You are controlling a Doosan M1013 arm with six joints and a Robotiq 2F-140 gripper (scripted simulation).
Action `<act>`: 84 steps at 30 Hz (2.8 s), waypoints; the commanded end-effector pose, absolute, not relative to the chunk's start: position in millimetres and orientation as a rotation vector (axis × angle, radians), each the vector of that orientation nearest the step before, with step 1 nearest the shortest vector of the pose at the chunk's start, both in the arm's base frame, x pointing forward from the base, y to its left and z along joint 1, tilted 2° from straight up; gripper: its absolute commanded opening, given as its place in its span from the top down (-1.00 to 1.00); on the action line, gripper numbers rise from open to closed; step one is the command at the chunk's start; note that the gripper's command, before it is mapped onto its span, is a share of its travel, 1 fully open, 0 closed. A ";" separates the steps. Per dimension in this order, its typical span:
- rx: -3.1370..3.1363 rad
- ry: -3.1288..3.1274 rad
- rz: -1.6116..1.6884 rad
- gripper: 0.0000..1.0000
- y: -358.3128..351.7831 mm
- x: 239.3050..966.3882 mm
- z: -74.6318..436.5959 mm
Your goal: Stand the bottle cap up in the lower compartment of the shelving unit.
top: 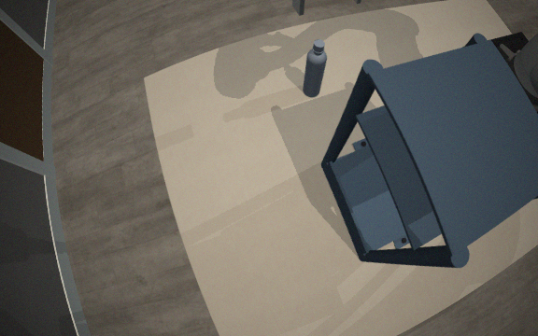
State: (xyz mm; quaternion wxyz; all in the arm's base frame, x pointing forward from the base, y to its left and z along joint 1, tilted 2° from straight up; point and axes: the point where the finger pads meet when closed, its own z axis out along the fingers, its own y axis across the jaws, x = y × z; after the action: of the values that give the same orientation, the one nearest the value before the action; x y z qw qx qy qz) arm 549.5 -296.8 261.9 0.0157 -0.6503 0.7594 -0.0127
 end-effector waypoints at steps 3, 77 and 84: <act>-1.916 2.224 0.162 0.28 -298.0 553.1 259.6; -1.120 1.262 1.062 0.28 -298.1 552.3 227.9; -1.120 1.262 1.062 0.28 -298.3 552.7 217.2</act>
State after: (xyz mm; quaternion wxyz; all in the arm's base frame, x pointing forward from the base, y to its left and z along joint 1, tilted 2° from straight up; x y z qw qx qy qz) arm 552.3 -299.7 226.0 0.5440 -0.4729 0.5307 0.4459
